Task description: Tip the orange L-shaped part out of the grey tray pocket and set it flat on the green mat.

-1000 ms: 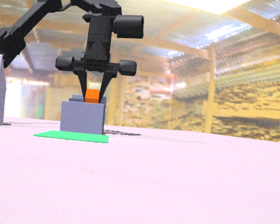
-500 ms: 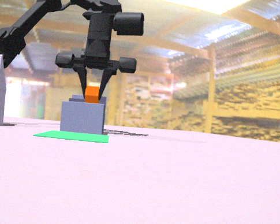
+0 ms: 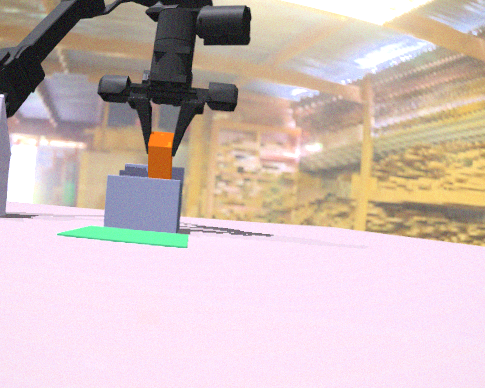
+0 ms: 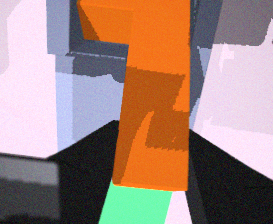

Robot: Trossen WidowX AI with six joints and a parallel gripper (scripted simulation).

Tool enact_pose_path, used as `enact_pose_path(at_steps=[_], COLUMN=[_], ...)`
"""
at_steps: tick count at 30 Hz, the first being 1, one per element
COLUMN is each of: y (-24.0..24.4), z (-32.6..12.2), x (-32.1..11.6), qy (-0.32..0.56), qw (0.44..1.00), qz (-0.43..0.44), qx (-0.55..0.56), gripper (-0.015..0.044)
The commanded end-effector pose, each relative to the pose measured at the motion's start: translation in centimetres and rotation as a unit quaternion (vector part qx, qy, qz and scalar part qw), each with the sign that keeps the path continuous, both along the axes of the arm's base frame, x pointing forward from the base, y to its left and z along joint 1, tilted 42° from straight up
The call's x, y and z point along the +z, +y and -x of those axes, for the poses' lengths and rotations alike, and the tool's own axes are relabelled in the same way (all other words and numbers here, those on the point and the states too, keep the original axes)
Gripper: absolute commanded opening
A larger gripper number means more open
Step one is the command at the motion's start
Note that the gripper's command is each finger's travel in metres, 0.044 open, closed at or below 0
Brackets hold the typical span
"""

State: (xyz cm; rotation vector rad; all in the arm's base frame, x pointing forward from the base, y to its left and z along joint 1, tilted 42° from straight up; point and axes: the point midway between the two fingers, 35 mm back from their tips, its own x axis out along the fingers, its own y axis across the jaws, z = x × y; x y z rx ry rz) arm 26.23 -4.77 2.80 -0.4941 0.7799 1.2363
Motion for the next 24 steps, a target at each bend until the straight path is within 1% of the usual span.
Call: enact_pose_path(at_steps=[1, 24], y=[-0.4, -2.8], z=[-0.1, 0.4], x=[0.6, 3.4], qy=[-0.003, -0.003], qw=[1.000, 1.000], qz=[-0.002, -0.001], qx=[-0.002, -0.002], gripper=[0.0000, 0.0000])
